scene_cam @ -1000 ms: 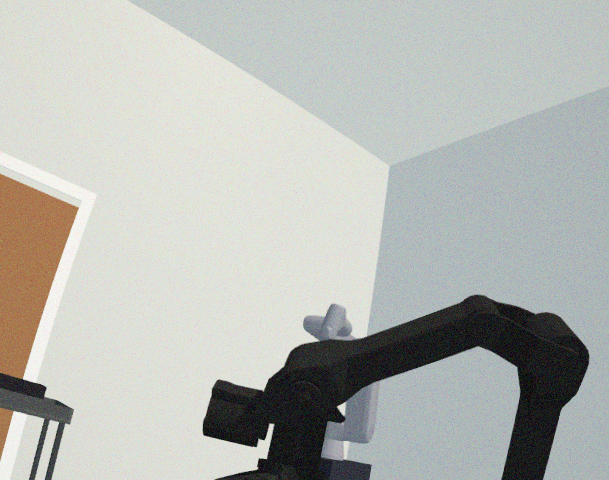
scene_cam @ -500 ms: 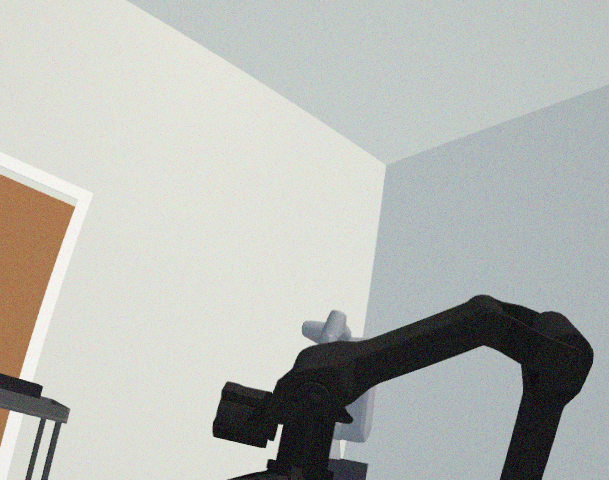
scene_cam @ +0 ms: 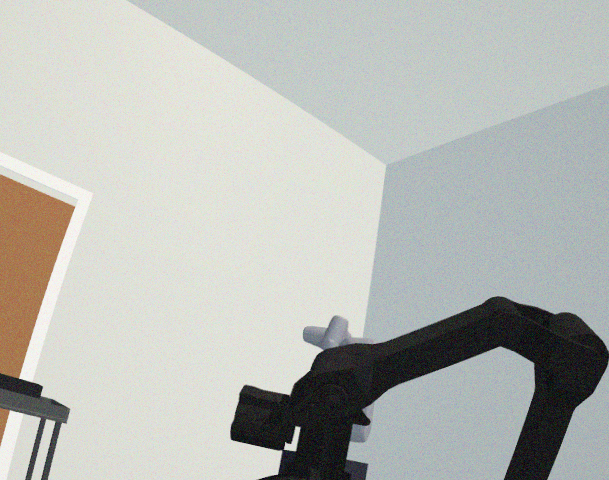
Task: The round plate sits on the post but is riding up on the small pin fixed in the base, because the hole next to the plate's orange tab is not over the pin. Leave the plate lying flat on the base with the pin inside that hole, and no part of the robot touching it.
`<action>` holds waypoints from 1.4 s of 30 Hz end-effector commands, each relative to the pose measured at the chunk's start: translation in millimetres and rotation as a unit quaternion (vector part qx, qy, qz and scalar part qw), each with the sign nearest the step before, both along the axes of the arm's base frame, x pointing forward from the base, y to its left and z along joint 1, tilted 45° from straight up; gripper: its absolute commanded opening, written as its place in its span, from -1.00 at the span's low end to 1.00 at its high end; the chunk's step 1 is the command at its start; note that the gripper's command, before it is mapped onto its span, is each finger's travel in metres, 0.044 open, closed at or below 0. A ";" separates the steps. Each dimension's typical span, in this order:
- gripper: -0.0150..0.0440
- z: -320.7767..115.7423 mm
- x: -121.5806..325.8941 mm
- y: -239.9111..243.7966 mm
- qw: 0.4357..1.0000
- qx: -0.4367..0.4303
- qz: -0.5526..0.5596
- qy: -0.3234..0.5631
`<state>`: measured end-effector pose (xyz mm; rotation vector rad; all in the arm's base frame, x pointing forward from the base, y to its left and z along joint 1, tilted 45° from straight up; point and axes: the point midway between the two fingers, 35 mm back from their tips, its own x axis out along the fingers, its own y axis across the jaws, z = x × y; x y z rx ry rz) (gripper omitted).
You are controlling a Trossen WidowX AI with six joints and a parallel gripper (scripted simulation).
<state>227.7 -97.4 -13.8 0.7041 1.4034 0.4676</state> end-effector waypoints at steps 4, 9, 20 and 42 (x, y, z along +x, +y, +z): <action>-0.49 3.8 -6.2 6.8 1.000 0.005 0.001 0.003; -0.49 6.3 -7.6 7.9 1.000 0.005 0.001 0.003; -0.49 11.0 -10.0 11.3 1.000 0.005 0.001 0.003; -0.49 39.4 -16.7 -9.7 1.000 0.007 -0.001 0.005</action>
